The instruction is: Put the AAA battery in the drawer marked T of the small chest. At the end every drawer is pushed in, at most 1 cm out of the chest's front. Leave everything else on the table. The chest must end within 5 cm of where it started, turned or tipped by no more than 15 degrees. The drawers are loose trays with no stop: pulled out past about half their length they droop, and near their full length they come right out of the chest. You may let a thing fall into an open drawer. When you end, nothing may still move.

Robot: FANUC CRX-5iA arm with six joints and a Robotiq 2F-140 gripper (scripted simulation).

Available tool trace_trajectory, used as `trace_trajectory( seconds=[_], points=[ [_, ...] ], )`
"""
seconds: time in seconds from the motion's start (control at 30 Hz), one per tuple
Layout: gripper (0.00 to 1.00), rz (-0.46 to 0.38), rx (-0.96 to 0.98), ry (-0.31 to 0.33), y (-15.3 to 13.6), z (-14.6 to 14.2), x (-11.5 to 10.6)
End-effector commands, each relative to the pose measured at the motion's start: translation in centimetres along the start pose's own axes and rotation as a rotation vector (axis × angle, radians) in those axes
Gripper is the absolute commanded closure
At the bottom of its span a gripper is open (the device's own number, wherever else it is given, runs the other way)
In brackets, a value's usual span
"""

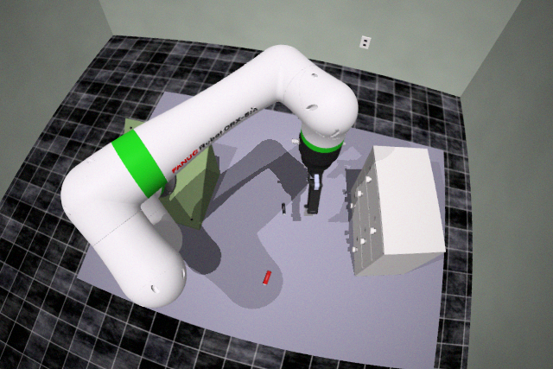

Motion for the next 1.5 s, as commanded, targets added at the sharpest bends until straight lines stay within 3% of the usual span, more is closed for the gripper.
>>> trace_trajectory(
  seconds=[0.0, 0.17, 0.33, 1.07, 1.47],
  points=[
    [0.0, 0.001, 0.0, 0.0, -0.7, -2.4, -0.1],
    [0.0, 0.001, 0.0, 0.0, -2.0, -6.6, -0.1],
    [0.0, 0.001, 0.0, 0.0, -2.7, -8.6, -0.1],
    [0.0, 0.048, 0.0, 0.01, -2.5, -8.9, 0.3],
    [0.0, 0.239, 0.0, 0.051, -1.2, -9.2, 2.0]
  ],
)
Point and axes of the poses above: the point where the finger pads meet when closed, its own x axis out along the fingers, its own z axis across the jaws, y = z × x, the point moved 2 cm from there along -x, back along the fingers, and after that the axes turned 12 degrees about x, right-handed, at the moved point
